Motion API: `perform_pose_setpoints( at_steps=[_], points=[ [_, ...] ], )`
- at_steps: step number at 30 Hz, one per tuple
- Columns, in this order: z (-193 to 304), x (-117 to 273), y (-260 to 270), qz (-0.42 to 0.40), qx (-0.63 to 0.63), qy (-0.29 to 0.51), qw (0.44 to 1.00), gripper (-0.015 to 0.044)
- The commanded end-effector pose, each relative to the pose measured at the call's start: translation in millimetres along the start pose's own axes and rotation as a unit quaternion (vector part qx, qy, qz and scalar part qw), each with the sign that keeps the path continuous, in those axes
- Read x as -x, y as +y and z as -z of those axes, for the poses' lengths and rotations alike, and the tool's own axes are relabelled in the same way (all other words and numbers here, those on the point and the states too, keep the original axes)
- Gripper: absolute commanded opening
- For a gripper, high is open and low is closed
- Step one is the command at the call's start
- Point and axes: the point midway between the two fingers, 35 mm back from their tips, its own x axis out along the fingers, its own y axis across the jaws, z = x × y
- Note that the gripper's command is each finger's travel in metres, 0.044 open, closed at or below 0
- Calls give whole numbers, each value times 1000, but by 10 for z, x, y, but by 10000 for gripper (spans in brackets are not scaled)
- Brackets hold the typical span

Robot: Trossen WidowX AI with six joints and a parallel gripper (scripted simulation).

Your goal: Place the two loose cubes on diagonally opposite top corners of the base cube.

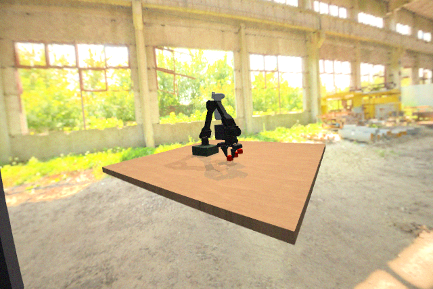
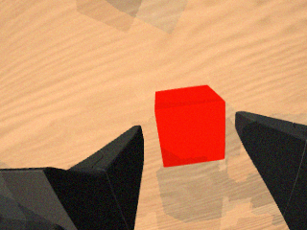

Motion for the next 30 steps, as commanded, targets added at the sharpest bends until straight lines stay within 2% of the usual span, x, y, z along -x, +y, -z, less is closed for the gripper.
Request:
perform_pose_setpoints(
  at_steps=[1, 5, 11, 30],
  points=[
    [-7, -32, 5, 1, -1, -1, 1000, 212],
    [-7, -32, 5, 1, -1, -1, 1000, 107],
    [-5, 12, -2, 1, -1, -1, 1000, 105],
    [7, 602, -41, 1, -1, -1, 1000, 105]
  ],
)
